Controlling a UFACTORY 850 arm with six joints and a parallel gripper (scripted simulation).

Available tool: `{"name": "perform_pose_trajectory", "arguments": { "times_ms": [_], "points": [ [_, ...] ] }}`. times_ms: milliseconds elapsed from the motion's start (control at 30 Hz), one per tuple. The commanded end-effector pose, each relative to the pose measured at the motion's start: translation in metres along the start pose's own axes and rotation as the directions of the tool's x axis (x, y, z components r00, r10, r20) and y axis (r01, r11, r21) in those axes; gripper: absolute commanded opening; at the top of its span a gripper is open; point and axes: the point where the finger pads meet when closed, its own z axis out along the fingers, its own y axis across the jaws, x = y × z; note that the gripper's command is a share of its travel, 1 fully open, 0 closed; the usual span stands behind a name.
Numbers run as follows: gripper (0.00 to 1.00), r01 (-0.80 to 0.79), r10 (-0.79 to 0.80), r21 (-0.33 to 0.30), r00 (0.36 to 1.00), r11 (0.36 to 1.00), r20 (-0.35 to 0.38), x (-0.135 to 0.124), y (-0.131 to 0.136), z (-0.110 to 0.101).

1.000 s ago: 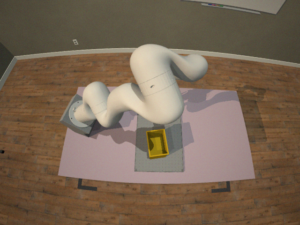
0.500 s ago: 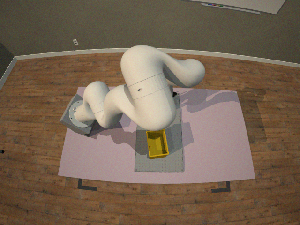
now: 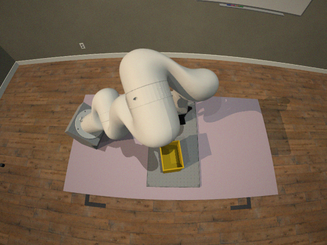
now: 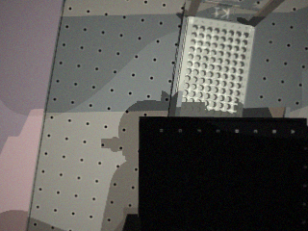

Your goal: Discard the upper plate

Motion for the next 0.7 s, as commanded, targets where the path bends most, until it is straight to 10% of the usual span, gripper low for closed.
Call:
{"name": "perform_pose_trajectory", "arguments": {
  "times_ms": [0, 667],
  "points": [
    [0.00, 0.000, 0.000, -0.001, 1.000, 1.000, -0.002, -0.017, -0.004, 0.000],
    [0.00, 0.000, 0.000, -0.001, 1.000, 1.000, -0.002, -0.074, -0.022, 0.003]
  ]
}}
